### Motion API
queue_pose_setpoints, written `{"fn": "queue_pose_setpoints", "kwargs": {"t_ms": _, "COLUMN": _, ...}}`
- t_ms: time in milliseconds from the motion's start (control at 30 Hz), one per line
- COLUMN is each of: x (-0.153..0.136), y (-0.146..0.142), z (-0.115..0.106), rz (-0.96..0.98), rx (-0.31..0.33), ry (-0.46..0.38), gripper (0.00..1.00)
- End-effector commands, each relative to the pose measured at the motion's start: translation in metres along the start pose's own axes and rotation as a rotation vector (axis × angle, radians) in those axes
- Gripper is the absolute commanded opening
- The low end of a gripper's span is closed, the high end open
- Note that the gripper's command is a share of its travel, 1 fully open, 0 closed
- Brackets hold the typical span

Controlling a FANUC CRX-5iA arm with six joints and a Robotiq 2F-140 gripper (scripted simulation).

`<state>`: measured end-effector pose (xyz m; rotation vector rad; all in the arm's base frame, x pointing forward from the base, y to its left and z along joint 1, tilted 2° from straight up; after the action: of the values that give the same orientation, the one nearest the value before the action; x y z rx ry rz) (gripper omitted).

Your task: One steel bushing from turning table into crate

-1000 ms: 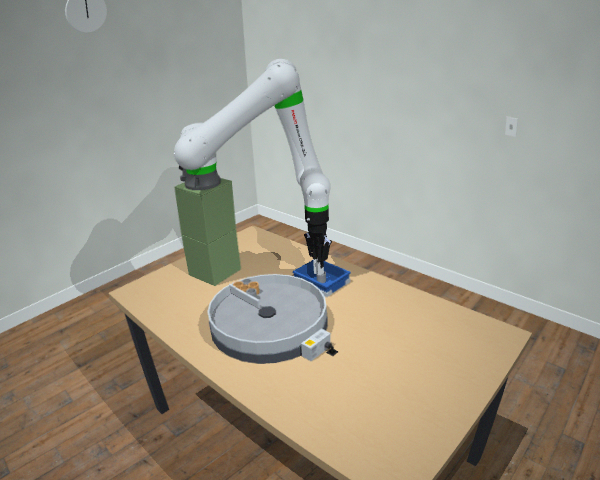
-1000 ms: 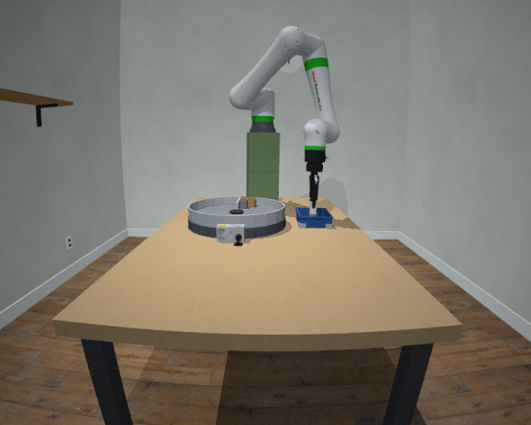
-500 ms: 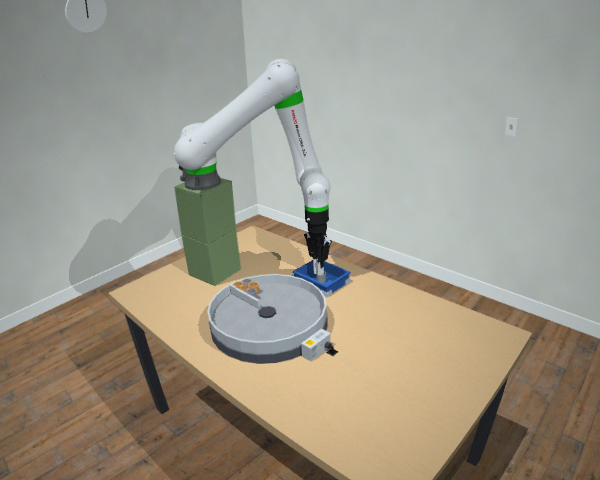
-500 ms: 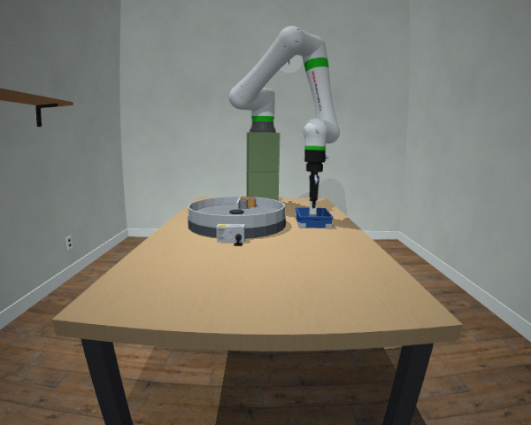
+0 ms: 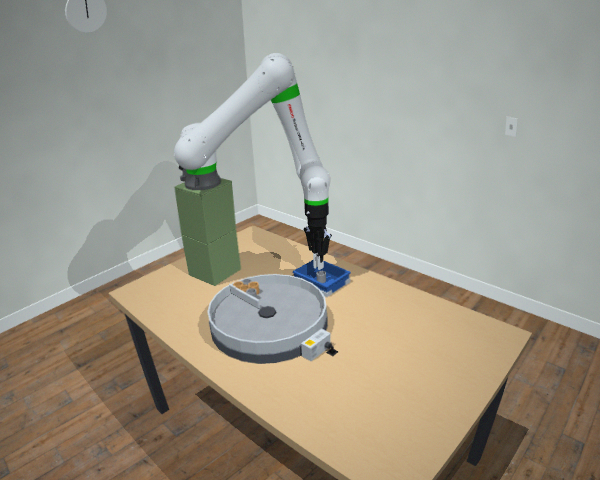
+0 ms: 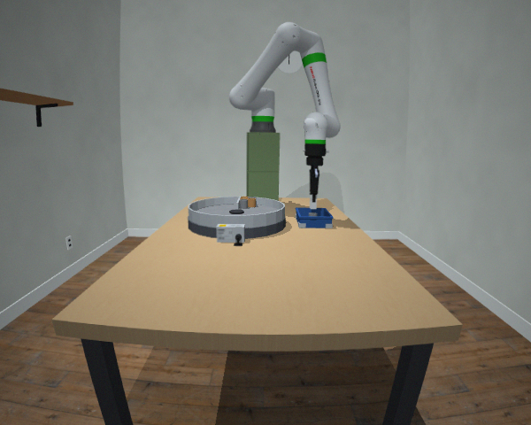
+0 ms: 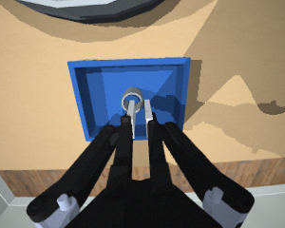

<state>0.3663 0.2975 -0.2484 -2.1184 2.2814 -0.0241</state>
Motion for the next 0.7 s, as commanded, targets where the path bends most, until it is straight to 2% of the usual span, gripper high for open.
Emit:
{"fn": "queue_pose_setpoints", "kwargs": {"t_ms": 0, "x": 0.0, "y": 0.0, "z": -0.016, "rz": 0.0, "rx": 0.0, "ry": 0.0, "gripper": 0.1}}
{"fn": "queue_pose_setpoints", "kwargs": {"t_ms": 233, "x": 0.0, "y": 0.0, "z": -0.045, "rz": 0.0, "rx": 0.0, "ry": 0.0, "gripper": 0.1}}
{"fn": "queue_pose_setpoints", "kwargs": {"t_ms": 667, "x": 0.0, "y": 0.0, "z": -0.053, "rz": 0.0, "rx": 0.0, "ry": 0.0, "gripper": 0.1}}
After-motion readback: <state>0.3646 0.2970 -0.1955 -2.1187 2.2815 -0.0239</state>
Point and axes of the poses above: the point where the finger pads meet when closed, its own z axis out along the fingers, its own y axis across the jaws, x = y × z, the point moved 6 cm from there along -z, back along the fingers, and after that the axes turned 13 degrees about z, right-handed, at the moved point
